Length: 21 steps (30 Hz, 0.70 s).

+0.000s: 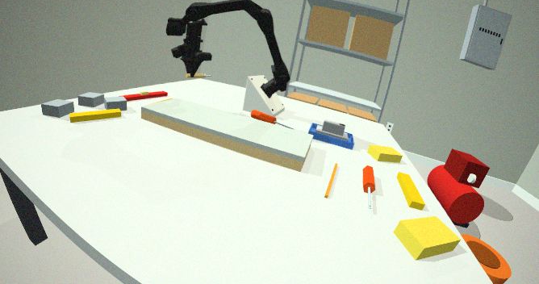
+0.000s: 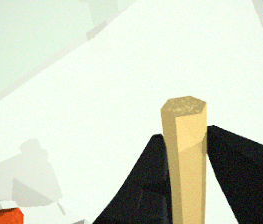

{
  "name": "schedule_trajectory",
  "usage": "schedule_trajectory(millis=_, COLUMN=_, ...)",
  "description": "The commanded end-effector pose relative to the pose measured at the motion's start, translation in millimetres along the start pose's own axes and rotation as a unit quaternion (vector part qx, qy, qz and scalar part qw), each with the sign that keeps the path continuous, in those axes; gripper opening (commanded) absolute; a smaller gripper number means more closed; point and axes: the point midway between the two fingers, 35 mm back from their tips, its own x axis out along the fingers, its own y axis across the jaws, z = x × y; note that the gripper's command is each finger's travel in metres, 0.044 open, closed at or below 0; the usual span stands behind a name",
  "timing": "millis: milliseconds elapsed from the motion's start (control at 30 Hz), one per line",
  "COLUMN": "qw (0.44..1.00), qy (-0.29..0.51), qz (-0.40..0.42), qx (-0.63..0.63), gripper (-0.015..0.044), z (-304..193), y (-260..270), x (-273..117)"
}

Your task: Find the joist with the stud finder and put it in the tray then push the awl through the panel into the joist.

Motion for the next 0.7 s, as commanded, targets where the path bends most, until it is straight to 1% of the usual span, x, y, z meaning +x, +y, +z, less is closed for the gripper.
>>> schedule_trajectory(millis=0, qw=1.0, qy=-0.001, qz=-0.011, qx=0.001, gripper=0.0, z=-1.2, y=0.6, x=-6.3)
schedule_trajectory(millis=333, qw=0.994, qy=-0.027, qz=-0.094, qx=0.05, gripper=0.0, z=-9.0, y=-1.7, x=-17.8)
schedule_trajectory(millis=667, qw=0.976, qy=-0.071, qz=-0.176, qx=0.107, gripper=0.0, z=-18.3, y=-3.1, x=-31.2)
